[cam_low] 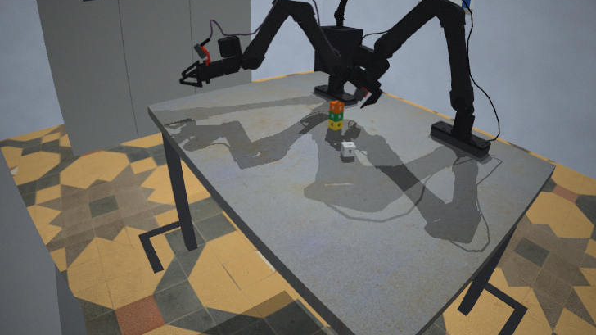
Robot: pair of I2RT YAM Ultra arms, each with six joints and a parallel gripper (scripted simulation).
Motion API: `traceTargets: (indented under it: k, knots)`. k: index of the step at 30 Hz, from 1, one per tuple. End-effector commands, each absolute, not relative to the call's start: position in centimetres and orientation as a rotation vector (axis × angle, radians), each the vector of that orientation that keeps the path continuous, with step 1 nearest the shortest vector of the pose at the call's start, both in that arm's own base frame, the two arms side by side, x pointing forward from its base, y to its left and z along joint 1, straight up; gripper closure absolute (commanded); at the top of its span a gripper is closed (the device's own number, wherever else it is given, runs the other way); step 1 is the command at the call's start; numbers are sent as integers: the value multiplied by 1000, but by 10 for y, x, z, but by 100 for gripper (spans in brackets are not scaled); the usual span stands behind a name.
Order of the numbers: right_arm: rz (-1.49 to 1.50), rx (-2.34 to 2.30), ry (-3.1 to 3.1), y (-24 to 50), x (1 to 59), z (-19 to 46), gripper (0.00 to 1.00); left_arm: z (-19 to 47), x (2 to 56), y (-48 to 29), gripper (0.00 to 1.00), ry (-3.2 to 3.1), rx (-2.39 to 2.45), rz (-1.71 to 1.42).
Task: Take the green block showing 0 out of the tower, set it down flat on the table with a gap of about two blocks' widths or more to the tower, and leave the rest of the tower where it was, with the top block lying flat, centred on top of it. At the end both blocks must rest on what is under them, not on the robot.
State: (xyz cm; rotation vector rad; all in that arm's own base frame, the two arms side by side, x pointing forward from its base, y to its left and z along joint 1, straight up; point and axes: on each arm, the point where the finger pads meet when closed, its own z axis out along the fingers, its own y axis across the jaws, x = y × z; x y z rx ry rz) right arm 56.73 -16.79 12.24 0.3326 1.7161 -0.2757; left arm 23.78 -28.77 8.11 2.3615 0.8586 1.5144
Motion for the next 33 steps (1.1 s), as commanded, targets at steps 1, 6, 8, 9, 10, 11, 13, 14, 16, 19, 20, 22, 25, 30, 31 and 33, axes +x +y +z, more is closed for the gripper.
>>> traceTargets:
  k: [1, 6, 8, 9, 10, 11, 13, 14, 16, 19, 20, 22, 25, 30, 31, 33]
  knots:
    - [-276, 331, 1698, -168, 568, 130, 0, 79, 227, -293, 0, 560, 2417, 1675]
    - [-276, 331, 1698, -168, 568, 130, 0, 75, 208, -305, 0, 306, 2464, 1753]
    - [-276, 331, 1698, -168, 568, 130, 0, 73, 204, -308, 0, 250, 2474, 1767]
    - [-276, 331, 1698, -168, 568, 130, 0, 70, 198, -311, 0, 178, 2484, 1784]
    - [-276, 331, 1698, -168, 568, 130, 0, 68, 194, -313, 0, 131, 2489, 1794]
    - [-276, 331, 1698, -168, 568, 130, 0, 67, 191, -314, 0, 99, 2493, 1800]
    - [-276, 331, 1698, -168, 568, 130, 0, 64, 187, -316, 0, 54, 2497, 1808]
    - [-276, 331, 1698, -168, 568, 130, 0, 63, 185, -316, 0, 33, 2498, 1810]
    - [-276, 331, 1698, -168, 568, 130, 0, 61, 183, -315, 0, 25, 2504, 1811]
    - [-276, 331, 1698, -168, 568, 130, 0, 60, 184, -314, 0, 33, 2514, 1800]
    - [-276, 331, 1698, -168, 568, 130, 0, 60, 184, -314, 0, 33, 2514, 1800]
    - [-276, 331, 1698, -168, 568, 130, 0, 60, 184, -314, 0, 33, 2514, 1800]
    - [-276, 331, 1698, -168, 568, 130, 0, 60, 184, -314, 0, 33, 2514, 1800]
    - [-276, 331, 1698, -168, 568, 130, 0, 60, 184, -314, 0, 33, 2514, 1800]
    - [-276, 331, 1698, -168, 568, 130, 0, 60, 184, -314, 0, 33, 2514, 1800]
    - [-276, 331, 1698, -168, 568, 130, 0, 60, 184, -314, 0, 33, 2514, 1800]
